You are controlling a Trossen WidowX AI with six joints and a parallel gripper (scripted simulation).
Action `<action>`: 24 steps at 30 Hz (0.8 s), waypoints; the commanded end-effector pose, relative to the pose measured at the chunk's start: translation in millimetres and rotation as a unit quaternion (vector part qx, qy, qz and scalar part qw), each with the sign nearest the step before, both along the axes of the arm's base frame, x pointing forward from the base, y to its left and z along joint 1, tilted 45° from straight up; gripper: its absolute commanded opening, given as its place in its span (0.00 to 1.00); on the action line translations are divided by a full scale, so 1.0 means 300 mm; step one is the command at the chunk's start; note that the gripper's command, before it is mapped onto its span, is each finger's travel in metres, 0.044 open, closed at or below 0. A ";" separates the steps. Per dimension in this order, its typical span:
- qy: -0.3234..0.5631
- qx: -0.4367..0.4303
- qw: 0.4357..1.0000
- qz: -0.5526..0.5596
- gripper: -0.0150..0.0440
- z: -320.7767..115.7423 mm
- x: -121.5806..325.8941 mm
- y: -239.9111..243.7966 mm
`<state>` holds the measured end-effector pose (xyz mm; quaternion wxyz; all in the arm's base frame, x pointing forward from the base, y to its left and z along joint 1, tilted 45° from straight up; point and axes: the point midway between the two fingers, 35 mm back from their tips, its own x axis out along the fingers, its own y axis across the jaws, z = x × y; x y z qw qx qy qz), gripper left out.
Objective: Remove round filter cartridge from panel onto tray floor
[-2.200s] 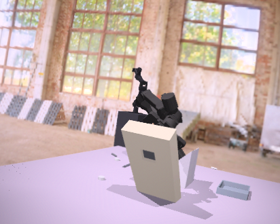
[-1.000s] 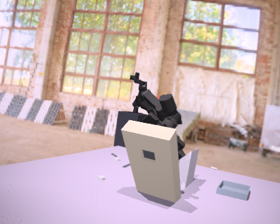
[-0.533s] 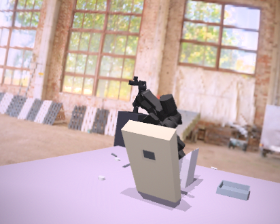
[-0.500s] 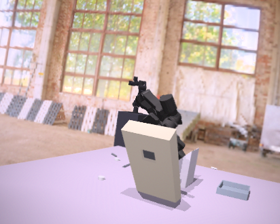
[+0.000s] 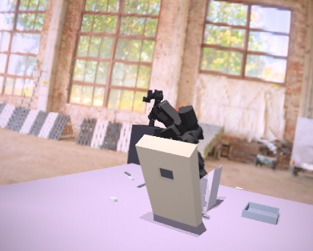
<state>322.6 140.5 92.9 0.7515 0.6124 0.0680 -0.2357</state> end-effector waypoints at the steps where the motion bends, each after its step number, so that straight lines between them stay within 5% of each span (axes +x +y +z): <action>1: 0.018 -0.048 0.998 0.022 0.25 -0.005 0.012 -0.007; 24: 0.122 -0.386 0.898 0.173 0.25 -0.006 0.014 -0.008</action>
